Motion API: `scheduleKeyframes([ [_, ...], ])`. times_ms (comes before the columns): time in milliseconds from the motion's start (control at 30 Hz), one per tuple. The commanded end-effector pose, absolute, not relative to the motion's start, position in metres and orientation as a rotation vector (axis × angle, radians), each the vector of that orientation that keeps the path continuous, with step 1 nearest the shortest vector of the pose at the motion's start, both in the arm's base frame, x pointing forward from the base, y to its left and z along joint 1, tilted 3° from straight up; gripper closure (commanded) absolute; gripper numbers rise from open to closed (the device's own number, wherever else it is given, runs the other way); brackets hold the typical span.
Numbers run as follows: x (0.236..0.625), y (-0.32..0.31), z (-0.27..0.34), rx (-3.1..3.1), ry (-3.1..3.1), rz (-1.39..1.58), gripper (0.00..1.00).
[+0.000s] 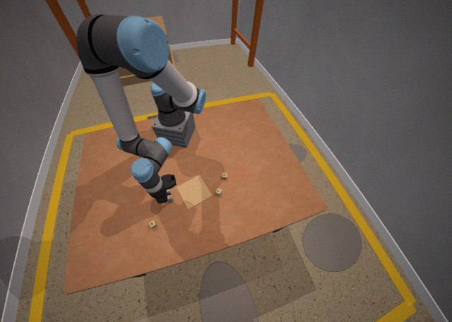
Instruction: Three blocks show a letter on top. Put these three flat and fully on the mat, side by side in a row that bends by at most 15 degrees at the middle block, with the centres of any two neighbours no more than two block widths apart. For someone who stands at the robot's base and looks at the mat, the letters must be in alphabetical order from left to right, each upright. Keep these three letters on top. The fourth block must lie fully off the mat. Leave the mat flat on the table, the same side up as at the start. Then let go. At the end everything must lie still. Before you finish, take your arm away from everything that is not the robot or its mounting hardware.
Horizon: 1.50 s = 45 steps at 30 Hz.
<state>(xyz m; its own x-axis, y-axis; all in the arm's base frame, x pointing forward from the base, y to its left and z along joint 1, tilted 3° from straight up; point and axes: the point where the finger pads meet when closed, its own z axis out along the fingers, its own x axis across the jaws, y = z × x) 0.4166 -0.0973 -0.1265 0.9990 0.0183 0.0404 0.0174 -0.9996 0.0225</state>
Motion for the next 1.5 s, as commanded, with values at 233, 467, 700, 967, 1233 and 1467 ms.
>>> scheduleKeyframes([
  [233, 0.4169, -0.0975, -0.1261, 3.118, 0.028, 0.065, 0.51],
  [467, 0.4169, -0.0975, -0.1261, 3.118, 0.028, 0.065, 0.45],
  [700, 0.4169, -0.0975, -0.1261, 3.118, 0.028, 0.065, 0.33],
  [967, 0.4169, -0.0975, -0.1261, 3.118, 0.028, 0.065, 0.21],
  [1233, 0.4169, -0.0975, -0.1261, 3.118, 0.028, 0.065, 0.21],
  [1467, 0.4168, -0.0974, -0.1218, 3.118, 0.028, 0.065, 0.21],
])
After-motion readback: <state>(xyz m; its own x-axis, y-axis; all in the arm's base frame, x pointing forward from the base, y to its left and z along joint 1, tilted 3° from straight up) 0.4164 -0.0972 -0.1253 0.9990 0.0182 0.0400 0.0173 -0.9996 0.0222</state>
